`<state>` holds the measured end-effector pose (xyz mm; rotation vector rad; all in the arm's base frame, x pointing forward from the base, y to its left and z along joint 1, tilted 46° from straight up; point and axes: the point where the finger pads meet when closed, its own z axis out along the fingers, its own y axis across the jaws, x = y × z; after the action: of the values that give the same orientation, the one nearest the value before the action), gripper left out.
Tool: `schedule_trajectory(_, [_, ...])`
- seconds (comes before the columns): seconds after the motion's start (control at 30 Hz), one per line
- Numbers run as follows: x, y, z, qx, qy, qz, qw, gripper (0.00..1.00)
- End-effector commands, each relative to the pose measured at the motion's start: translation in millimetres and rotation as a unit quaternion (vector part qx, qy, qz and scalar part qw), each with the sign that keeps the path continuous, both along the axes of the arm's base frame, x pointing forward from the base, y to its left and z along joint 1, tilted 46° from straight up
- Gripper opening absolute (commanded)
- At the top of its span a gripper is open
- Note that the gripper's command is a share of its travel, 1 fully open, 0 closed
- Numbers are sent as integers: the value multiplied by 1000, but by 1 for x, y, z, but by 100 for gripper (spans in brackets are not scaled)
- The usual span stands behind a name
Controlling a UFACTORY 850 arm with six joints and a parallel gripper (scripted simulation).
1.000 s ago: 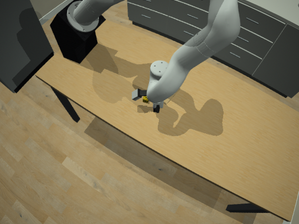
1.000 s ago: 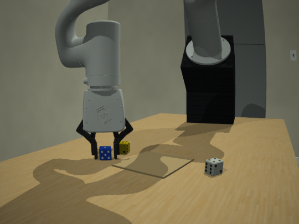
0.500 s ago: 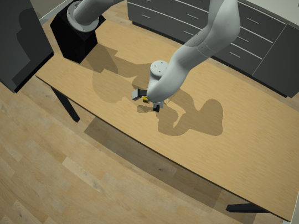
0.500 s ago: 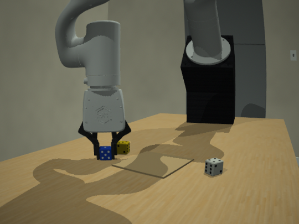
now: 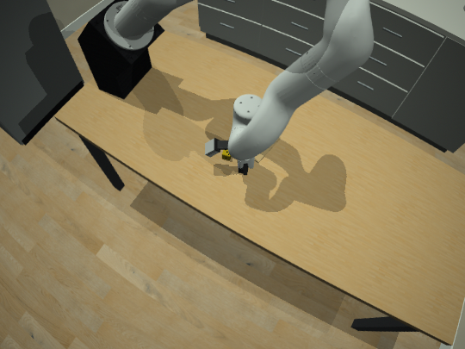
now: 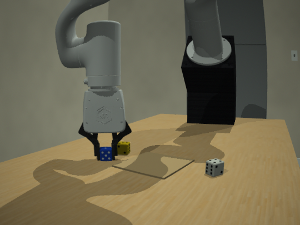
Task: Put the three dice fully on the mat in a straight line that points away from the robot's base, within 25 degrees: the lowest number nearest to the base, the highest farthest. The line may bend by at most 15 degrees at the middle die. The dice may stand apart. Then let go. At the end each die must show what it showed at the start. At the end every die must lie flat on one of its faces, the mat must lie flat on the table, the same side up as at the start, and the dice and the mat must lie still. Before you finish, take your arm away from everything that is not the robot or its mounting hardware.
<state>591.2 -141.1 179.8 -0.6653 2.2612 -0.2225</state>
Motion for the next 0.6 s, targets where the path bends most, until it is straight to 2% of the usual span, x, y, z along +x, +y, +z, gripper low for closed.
schedule_trajectory(0.0, [0,0,0,0,0,0,1000,27])
schedule_trajectory(0.3, [-3,0,3,0,0,0,1000,27])
schedule_trajectory(0.57, [-26,-2,26,0,0,0,1000,27])
